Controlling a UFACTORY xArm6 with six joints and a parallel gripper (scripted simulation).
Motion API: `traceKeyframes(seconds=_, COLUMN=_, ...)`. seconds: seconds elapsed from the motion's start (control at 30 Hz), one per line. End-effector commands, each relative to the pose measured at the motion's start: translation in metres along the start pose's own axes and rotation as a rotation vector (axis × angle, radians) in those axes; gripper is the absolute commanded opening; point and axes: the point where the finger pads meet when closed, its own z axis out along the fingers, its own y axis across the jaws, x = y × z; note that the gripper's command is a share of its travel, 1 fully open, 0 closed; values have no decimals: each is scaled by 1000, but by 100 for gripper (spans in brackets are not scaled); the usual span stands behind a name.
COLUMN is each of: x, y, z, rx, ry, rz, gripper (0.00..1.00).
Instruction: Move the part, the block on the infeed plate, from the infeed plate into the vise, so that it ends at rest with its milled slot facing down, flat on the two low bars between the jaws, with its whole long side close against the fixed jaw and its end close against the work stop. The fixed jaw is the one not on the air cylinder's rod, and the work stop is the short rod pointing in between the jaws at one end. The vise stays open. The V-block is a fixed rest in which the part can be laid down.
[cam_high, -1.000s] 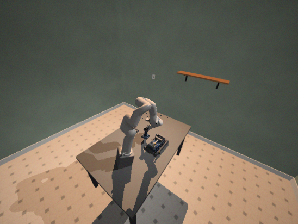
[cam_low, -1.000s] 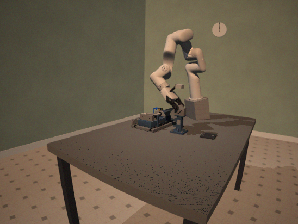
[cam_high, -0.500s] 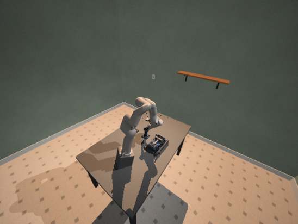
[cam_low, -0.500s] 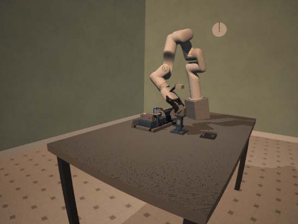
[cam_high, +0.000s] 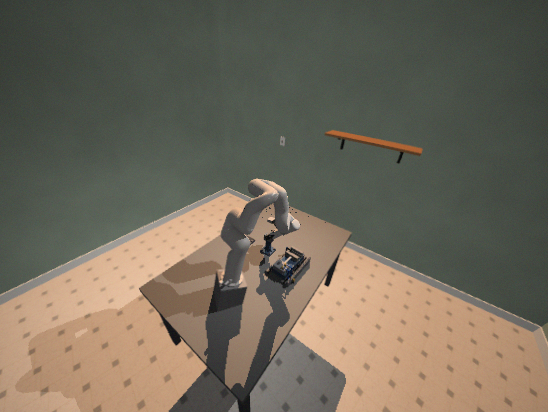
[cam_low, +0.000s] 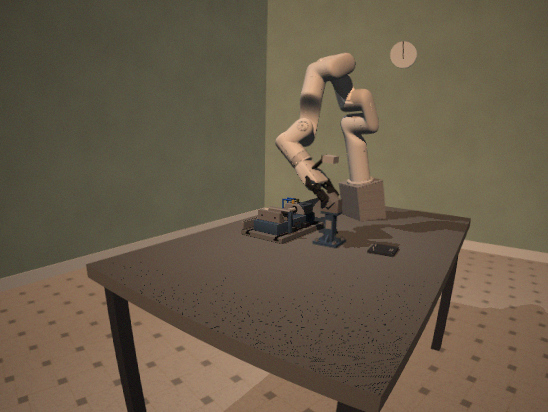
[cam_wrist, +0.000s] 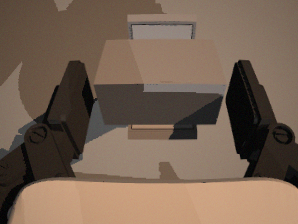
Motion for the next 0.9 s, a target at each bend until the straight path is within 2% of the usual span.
traceKeyframes(seconds=0.0, x=0, y=1, z=-1, rx=-3, ry=0, rz=-2, gripper=89)
traceKeyframes(seconds=0.5, x=-2, y=0, z=2, rx=-2, ry=-9, rz=-2, gripper=89)
traceKeyframes(seconds=0.87, x=-1, y=0, z=2, rx=-2, ry=-47, rz=-2, gripper=89)
